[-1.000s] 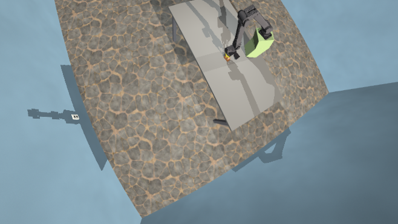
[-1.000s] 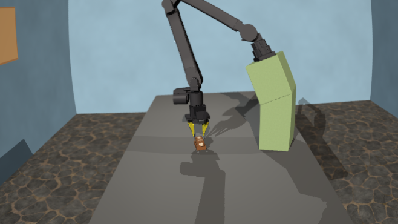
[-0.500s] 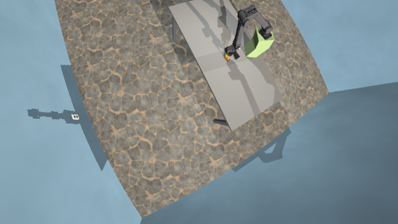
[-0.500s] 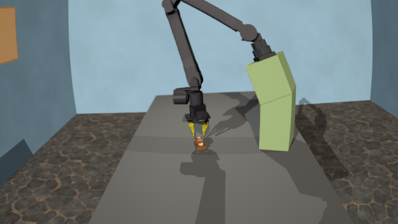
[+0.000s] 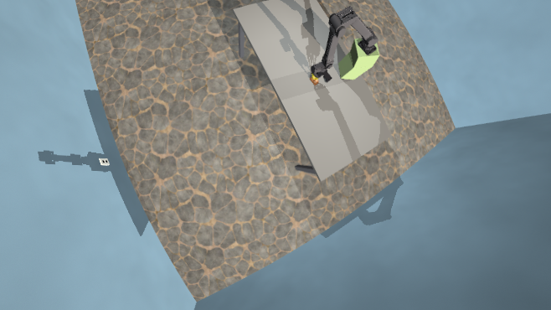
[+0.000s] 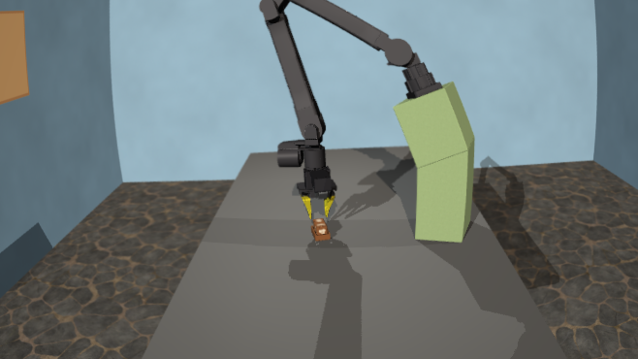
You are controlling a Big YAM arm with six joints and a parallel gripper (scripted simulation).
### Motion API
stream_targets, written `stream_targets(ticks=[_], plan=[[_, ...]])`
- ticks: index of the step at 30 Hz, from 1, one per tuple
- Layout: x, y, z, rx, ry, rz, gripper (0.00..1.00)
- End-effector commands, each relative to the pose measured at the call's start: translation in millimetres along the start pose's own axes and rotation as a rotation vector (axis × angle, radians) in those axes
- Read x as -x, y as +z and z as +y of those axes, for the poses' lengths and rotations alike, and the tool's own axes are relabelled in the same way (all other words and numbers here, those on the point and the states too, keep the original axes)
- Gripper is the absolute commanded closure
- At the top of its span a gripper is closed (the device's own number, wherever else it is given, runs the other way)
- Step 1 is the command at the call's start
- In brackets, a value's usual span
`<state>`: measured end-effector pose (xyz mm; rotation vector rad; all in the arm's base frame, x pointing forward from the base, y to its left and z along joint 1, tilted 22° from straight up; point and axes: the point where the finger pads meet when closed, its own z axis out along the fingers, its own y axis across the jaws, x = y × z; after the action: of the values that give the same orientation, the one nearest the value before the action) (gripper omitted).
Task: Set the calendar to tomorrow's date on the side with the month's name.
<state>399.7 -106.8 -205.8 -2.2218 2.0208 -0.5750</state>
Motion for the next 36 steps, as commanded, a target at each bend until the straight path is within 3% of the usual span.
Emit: stream_targets(ticks=[1,36], plan=[[-1.5,2.6,11.5,0.010,-0.002,-0.003,0.55],[-0.6,2.0,14.7,0.015,-0.002,-0.005,0.55]])
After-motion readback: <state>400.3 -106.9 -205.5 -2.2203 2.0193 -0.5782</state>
